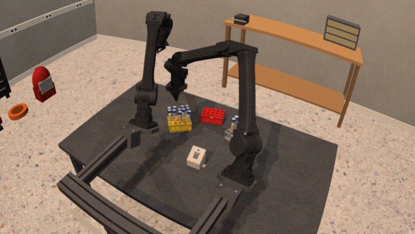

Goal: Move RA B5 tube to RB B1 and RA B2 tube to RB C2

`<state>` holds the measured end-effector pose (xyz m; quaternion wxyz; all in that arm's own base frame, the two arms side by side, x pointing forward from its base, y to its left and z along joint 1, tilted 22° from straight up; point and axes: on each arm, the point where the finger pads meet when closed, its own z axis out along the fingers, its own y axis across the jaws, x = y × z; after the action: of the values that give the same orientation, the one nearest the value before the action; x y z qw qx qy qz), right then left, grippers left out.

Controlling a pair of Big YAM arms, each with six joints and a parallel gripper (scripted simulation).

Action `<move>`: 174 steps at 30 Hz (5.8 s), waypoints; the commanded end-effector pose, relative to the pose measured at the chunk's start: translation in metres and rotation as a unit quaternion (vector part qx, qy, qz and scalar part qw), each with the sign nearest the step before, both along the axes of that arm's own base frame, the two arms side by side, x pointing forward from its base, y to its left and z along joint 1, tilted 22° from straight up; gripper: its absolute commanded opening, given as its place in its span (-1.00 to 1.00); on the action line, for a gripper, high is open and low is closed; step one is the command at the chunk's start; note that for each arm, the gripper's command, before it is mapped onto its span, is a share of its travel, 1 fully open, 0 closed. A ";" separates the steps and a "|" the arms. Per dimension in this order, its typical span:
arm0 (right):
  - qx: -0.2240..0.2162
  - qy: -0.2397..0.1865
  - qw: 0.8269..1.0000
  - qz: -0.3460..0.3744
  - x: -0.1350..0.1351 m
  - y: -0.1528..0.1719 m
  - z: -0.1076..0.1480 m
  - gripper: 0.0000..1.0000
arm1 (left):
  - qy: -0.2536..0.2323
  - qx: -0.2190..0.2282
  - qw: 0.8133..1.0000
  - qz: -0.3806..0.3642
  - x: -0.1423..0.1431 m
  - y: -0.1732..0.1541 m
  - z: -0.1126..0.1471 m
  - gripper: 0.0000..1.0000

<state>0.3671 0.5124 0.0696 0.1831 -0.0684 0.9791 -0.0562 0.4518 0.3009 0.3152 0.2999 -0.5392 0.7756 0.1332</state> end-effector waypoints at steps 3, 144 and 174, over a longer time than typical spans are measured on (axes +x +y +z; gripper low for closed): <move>0.011 -0.008 1.000 0.018 0.016 -0.015 0.018 -1.00 | -0.017 0.009 1.000 0.000 0.004 0.003 0.020 -0.40; 0.036 -0.012 0.998 -0.043 -0.160 -0.222 -0.062 -1.00 | -0.017 0.009 1.000 0.000 0.004 0.003 0.020 -0.40; 0.017 -0.003 0.999 -0.046 -0.165 -0.242 -0.121 -1.00 | -0.017 0.009 1.000 0.000 0.004 0.003 0.020 -0.40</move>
<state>0.1975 0.2726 -0.0440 0.1849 -0.0161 0.9815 -0.0479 0.4518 0.3009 0.3152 0.2999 -0.5392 0.7756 0.1332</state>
